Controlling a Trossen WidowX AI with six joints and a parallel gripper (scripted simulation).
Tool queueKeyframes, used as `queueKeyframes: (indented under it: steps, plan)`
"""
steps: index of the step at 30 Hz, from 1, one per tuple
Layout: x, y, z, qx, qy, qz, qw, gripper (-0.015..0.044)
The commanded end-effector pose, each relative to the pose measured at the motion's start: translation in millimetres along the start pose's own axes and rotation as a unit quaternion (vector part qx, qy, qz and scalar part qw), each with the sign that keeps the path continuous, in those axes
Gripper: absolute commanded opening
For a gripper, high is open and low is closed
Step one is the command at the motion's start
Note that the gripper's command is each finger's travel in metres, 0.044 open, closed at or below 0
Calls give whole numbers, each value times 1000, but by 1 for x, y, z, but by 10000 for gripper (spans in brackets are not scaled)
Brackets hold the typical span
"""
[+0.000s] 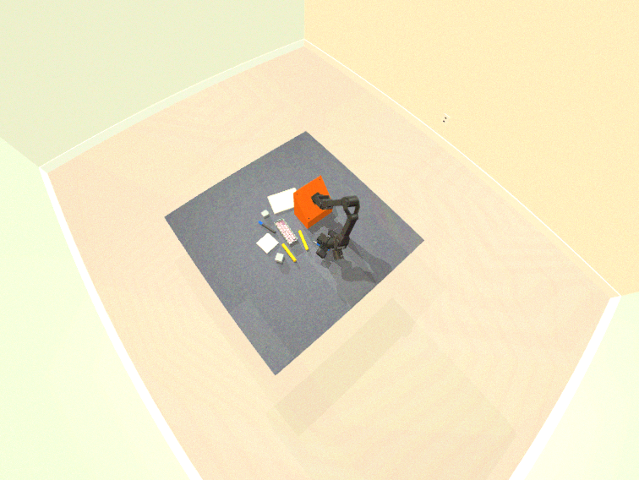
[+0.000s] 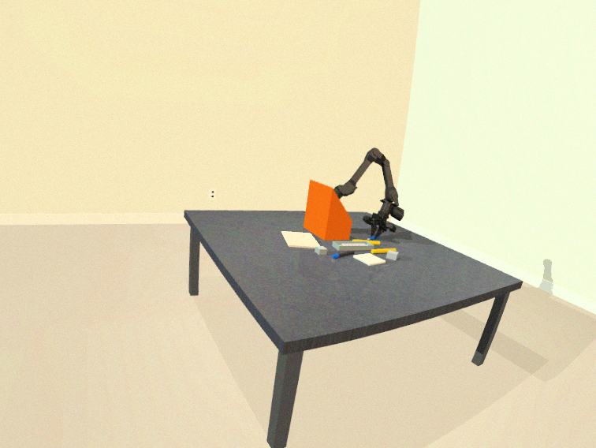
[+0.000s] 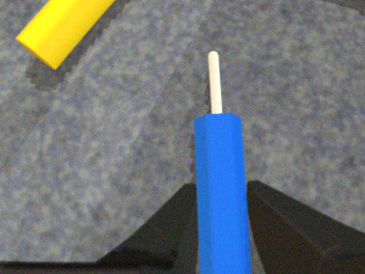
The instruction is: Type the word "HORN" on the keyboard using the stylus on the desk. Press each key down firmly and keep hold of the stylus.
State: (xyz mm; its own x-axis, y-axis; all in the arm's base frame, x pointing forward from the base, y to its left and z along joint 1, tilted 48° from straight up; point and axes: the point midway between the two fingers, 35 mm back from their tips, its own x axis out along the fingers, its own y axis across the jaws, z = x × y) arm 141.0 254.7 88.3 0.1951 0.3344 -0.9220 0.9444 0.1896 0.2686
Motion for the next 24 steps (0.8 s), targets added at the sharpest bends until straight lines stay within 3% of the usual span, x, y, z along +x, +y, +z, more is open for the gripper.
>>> queueKeyframes:
  steps: [1,12,18,24]
  plan:
    - [-2,0,1,0,1,0,1000,0]
    - [-43,0,24,0,-1,1,1000,0]
    - [-40,-1,25,-1,-5,-1,1000,0]
    - [-37,7,32,-78,-22,-5,997,0]
